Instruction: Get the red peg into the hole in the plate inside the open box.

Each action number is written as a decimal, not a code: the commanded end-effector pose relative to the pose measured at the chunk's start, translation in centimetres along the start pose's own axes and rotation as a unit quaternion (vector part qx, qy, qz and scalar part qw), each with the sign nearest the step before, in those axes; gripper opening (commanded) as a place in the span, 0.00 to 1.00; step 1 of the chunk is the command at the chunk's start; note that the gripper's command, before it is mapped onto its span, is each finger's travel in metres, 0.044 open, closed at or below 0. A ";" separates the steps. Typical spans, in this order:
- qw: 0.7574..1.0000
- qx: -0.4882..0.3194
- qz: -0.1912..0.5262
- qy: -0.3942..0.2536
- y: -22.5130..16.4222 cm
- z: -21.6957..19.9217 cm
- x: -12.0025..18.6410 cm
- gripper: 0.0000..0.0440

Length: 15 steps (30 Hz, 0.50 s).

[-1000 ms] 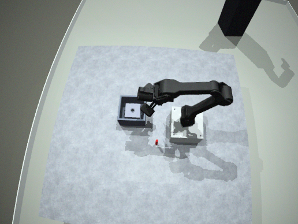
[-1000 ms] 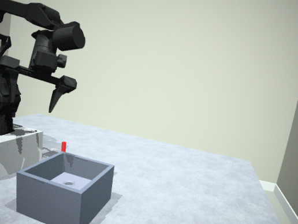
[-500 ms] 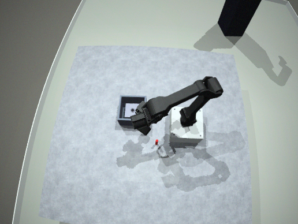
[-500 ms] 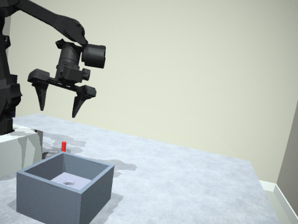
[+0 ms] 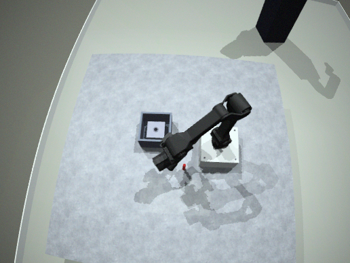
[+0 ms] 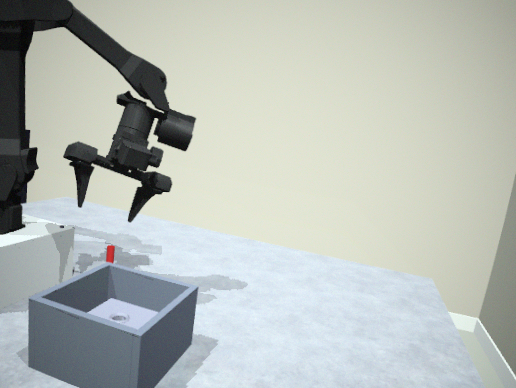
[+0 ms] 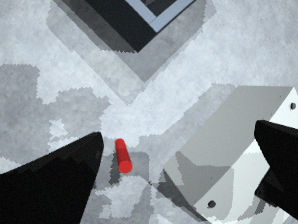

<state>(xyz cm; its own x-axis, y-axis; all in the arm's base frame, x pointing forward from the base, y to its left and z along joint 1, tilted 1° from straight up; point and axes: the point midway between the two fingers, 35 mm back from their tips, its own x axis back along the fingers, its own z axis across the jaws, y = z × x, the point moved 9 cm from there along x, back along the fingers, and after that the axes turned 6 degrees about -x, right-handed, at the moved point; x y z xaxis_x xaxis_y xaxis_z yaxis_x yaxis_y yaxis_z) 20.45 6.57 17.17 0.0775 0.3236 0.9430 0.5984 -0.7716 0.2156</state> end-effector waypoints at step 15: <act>0.999 -0.051 0.015 -0.008 -3.3 2.8 -6.2 0.99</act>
<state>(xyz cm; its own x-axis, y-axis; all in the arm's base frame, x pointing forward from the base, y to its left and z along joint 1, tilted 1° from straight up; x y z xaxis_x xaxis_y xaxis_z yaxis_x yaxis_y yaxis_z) 20.41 8.47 10.80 0.1110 0.3137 0.9430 0.5203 -0.8268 0.2138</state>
